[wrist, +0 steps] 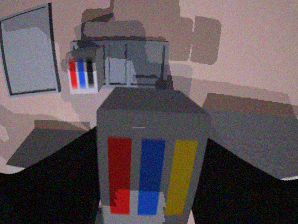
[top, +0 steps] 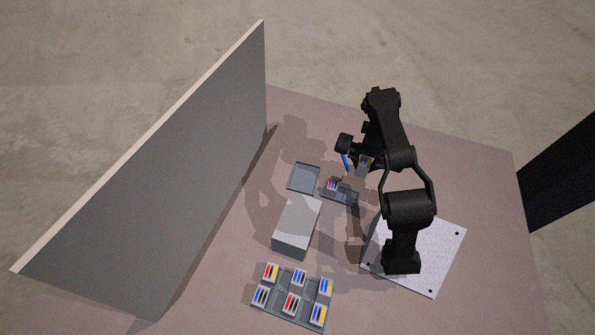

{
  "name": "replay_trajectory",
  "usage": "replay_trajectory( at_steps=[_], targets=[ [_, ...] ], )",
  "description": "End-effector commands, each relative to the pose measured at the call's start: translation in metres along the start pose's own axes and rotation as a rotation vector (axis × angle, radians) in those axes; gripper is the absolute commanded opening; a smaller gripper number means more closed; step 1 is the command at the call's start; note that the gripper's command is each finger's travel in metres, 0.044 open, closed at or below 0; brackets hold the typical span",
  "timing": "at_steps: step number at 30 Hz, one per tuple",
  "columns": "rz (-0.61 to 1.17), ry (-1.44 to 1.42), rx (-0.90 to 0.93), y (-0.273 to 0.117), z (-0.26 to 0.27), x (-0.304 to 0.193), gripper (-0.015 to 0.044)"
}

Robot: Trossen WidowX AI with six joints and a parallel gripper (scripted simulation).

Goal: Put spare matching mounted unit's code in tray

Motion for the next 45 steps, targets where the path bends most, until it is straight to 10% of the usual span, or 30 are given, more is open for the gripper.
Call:
replay_trajectory(
  at_steps=[1, 45],
  targets=[
    [-0.01, -0.013, 0.002, -0.004, 0.017, 0.005, 0.0],
    [-0.019, 0.01, 0.037, 0.001, 0.169, 0.024, 0.0]
  ],
)
Point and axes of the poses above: the point midway between the two fingers, 35 mm back from their tips, its own y axis out along the fingers, its own z axis across the jaws, x = y × z, the point moved 6 cm from there along -y, back along the fingers, and after that the axes turned 4 degrees about -y, right-handed, at the moved point
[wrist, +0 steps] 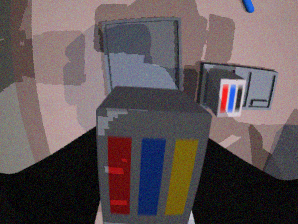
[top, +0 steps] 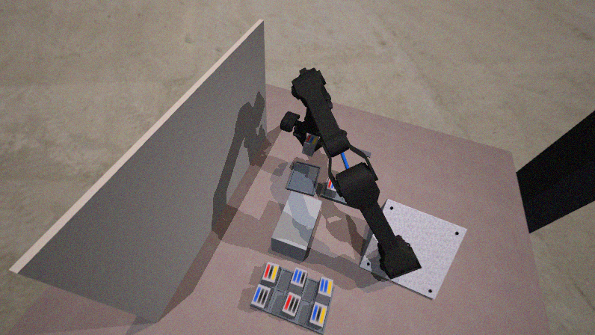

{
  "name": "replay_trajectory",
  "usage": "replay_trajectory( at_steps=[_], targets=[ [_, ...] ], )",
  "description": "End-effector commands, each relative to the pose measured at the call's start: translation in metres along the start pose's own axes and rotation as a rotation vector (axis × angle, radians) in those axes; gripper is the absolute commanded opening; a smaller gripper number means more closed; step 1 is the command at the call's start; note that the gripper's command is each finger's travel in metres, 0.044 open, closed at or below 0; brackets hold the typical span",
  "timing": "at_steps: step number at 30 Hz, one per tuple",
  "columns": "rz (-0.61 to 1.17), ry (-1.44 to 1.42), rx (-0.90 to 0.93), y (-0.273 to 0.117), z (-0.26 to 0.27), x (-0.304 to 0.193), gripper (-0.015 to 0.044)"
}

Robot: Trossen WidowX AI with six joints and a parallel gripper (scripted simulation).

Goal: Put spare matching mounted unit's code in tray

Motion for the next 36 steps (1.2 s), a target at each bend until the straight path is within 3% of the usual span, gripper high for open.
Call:
replay_trajectory(
  at_steps=[1, 36],
  targets=[
    [0.001, 0.006, 0.006, 0.001, 0.002, 0.001, 0.0],
    [0.004, 0.004, 0.002, 0.029, 0.006, 0.004, 0.0]
  ],
)
Point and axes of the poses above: the point midway between the two fingers, 35 mm back from their tips, its own y axis out along the fingers, its own z axis across the jaws, x = y × z, the point moved 6 cm from there along -y, back along the fingers, and after that the axes turned 4 degrees about -y, right-handed, at the moved point
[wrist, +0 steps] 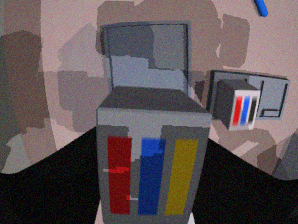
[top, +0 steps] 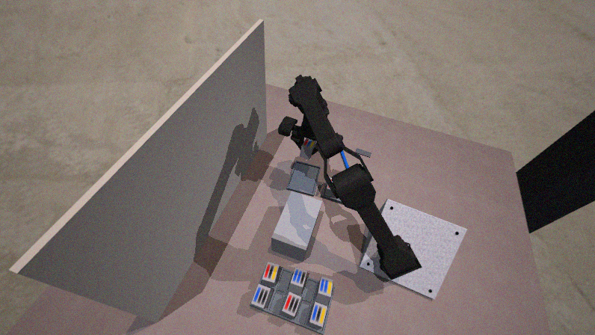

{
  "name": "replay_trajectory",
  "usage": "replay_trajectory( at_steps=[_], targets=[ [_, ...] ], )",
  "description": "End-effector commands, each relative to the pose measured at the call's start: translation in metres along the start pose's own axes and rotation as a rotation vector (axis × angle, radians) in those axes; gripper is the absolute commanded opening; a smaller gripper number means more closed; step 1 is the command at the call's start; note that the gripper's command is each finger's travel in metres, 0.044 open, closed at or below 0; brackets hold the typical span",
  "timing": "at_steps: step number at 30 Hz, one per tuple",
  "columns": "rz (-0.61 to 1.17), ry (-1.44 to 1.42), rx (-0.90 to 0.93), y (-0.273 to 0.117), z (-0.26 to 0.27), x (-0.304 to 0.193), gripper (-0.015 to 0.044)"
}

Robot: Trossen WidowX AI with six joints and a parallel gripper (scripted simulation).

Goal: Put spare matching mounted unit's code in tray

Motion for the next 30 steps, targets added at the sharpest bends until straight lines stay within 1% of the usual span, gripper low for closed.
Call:
replay_trajectory(
  at_steps=[1, 30],
  targets=[
    [0.006, 0.006, 0.001, 0.004, 0.0, 0.0, 0.0],
    [0.009, 0.004, -0.003, 0.028, 0.002, 0.001, 0.0]
  ],
)
Point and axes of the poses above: the point midway between the two fingers, 35 mm back from their tips, its own y axis out along the fingers, its own z axis across the jaws, x = y × z, the point moved 6 cm from there along -y, back along the fingers, and after that the axes turned 4 degrees about -y, right-handed, at the moved point
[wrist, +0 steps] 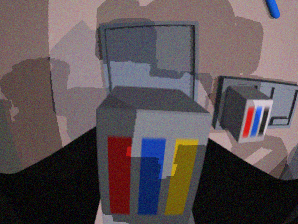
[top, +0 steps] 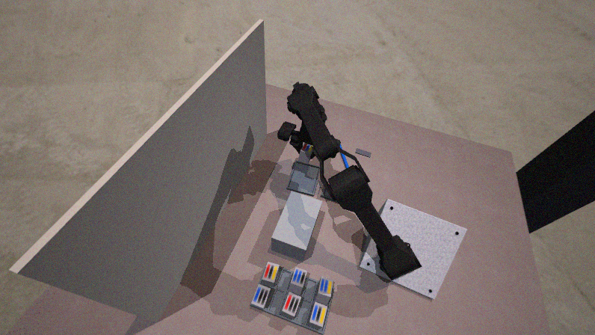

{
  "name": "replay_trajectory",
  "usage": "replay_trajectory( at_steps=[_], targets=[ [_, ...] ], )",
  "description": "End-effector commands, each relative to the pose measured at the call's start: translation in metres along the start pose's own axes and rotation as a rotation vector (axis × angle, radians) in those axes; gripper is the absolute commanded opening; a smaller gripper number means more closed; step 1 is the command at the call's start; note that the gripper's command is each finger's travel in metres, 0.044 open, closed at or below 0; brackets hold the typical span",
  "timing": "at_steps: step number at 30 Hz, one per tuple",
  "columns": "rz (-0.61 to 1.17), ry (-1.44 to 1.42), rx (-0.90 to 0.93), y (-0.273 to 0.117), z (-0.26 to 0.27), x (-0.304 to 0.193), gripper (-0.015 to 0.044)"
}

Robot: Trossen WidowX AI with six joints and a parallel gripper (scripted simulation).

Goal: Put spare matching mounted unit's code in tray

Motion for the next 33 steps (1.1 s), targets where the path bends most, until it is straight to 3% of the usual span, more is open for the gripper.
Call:
replay_trajectory(
  at_steps=[1, 33],
  targets=[
    [0.006, 0.006, 0.001, 0.004, 0.0, 0.0, 0.0],
    [0.01, 0.004, -0.003, 0.03, 0.0, 0.0, 0.0]
  ],
)
Point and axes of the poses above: the point midway between the two fingers, 35 mm back from their tips, its own y axis out along the fingers, its own z axis across the jaws, x = y × z, the point moved 6 cm from there along -y, back along the fingers, and after that the axes turned 4 degrees about -y, right-handed, at the moved point
